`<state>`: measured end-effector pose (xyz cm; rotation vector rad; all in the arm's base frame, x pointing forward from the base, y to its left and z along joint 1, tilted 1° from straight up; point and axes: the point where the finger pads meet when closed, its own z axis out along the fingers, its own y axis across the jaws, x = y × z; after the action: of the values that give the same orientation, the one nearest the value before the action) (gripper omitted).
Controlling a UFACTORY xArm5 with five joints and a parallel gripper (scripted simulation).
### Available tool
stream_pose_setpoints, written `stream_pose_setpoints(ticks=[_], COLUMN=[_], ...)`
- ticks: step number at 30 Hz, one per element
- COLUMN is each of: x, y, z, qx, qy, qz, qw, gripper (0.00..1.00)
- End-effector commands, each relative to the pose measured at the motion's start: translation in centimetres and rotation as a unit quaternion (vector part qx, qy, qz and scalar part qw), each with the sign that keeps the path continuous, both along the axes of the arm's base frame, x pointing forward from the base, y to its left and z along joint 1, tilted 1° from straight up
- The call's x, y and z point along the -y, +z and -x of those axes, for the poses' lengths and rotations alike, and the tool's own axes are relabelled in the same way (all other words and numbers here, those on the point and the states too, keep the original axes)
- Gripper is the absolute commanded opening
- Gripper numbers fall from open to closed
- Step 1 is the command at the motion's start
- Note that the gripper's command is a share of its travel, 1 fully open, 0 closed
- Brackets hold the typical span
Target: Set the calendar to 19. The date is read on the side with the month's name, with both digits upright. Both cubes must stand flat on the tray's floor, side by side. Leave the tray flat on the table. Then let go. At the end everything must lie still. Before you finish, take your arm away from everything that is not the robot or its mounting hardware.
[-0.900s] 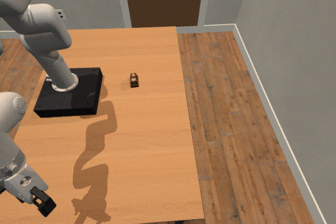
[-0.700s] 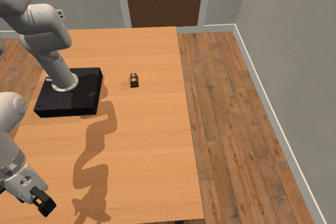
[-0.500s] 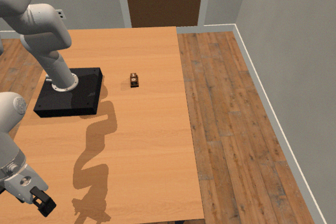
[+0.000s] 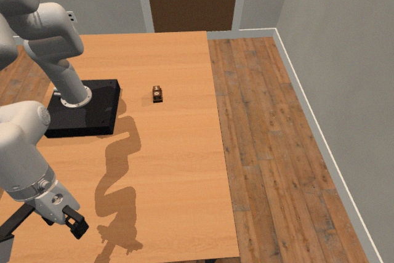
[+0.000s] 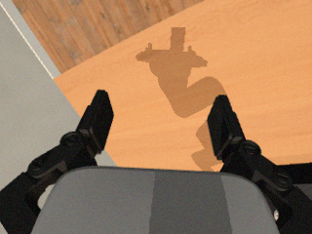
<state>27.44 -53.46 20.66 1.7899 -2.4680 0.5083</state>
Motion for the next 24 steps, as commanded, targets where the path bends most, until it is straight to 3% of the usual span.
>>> stream_pose_setpoints(ticks=[1, 3, 4, 7, 8, 9, 10, 13, 14, 16, 17, 18, 20, 21, 24], x=[-4.8, -4.8, -7.4, -7.4, -10.4, -10.4, -13.1, -13.9, -17.6, -17.6, -20.8, -21.7, -21.7, -25.7, -25.9], y=[-0.7, -0.7, -1.2, -1.2, -1.7, -1.7, -2.2, -2.3, -3.0, -3.0, -3.6, -3.7, -3.7, -4.4, -4.4], z=[-4.9, -4.9, -7.0, -7.0, -9.1, -9.1, -10.6, -11.1, -12.9, -12.9, -14.0, -14.4, -14.4, -15.6, -15.6], qx=[0.004, 0.004, 0.005, 0.005, 0.004, 0.004, 0.003, 0.003, 0.001, 0.001, -0.003, -0.003, -0.003, -0.008, -0.008], qy=[0.023, 0.023, 0.035, 0.035, 0.048, 0.048, 0.063, 0.063, 0.078, 0.078, 0.094, 0.094, 0.094, 0.11, 0.11], qz=[-0.014, -0.014, -0.022, -0.022, -0.032, -0.032, -0.042, -0.042, -0.052, -0.052, -0.062, -0.062, -0.062, -0.072, -0.072], qw=[1.0, 1.0, 0.999, 0.999, 0.998, 0.998, 0.997, 0.997, 0.996, 0.996, 0.994, 0.994, 0.994, 0.991, 0.991], gripper=[1.0, 1.0, 1.0, 1.0, 1.0, 1.0, 1.0, 1.0, 1.0, 1.0, 1.0, 1.0, 1.0, 1.0, 1.0])
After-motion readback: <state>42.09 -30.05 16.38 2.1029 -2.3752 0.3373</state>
